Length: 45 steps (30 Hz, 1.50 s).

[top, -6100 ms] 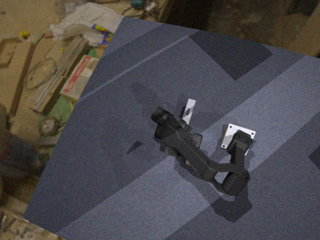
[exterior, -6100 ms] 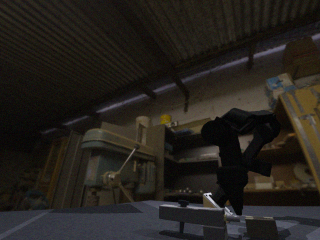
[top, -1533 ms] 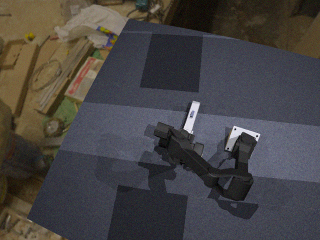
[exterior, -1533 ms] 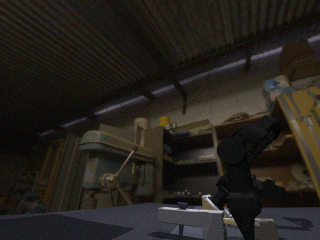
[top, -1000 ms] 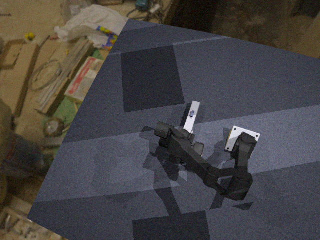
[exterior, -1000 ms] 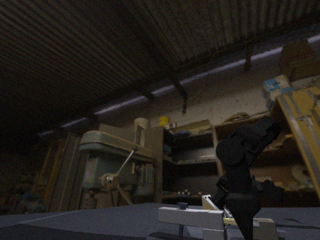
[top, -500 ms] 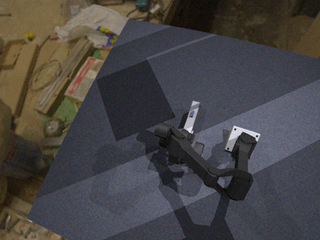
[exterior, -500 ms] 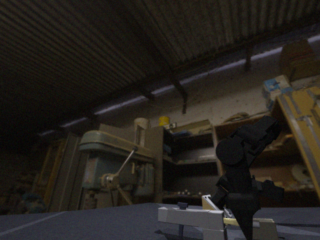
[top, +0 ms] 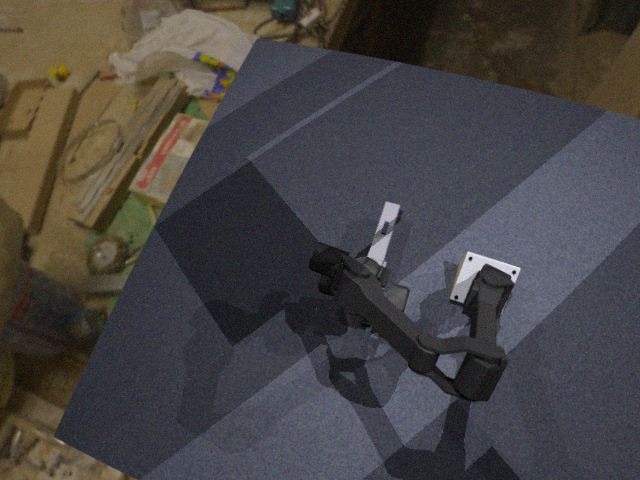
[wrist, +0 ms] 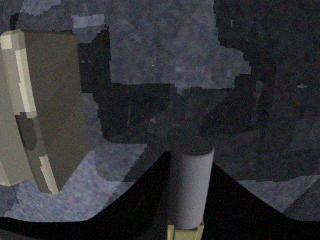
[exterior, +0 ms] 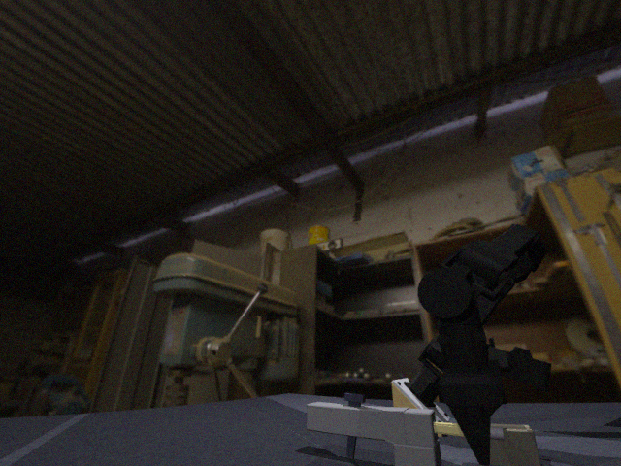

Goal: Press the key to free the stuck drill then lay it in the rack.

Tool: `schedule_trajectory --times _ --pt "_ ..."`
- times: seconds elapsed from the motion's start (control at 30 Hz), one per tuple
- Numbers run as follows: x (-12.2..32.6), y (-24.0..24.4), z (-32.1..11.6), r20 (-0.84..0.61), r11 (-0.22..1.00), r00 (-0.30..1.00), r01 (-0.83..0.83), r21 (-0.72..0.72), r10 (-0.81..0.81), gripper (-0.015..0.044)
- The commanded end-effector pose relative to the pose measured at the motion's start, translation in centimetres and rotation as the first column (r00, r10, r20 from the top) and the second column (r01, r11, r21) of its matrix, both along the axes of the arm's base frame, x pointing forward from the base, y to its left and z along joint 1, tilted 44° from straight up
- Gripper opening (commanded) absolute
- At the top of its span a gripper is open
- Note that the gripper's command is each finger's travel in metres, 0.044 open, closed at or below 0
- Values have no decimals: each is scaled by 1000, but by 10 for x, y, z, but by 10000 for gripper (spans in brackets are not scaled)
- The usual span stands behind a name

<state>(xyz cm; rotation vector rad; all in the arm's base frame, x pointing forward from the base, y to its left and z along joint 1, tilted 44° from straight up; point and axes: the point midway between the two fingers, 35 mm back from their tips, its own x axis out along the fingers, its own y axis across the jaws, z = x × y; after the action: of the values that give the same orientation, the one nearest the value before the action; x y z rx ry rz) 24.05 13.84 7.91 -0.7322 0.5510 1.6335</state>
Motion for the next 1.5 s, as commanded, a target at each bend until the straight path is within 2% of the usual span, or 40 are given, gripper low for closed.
schedule_trajectory --times 0.0,1.47 --pt "-1 0 1 -4 1000 1000 3 0 -3 0" --pt "-7 41 44 -3 1000 1000 3 3 -3 0"
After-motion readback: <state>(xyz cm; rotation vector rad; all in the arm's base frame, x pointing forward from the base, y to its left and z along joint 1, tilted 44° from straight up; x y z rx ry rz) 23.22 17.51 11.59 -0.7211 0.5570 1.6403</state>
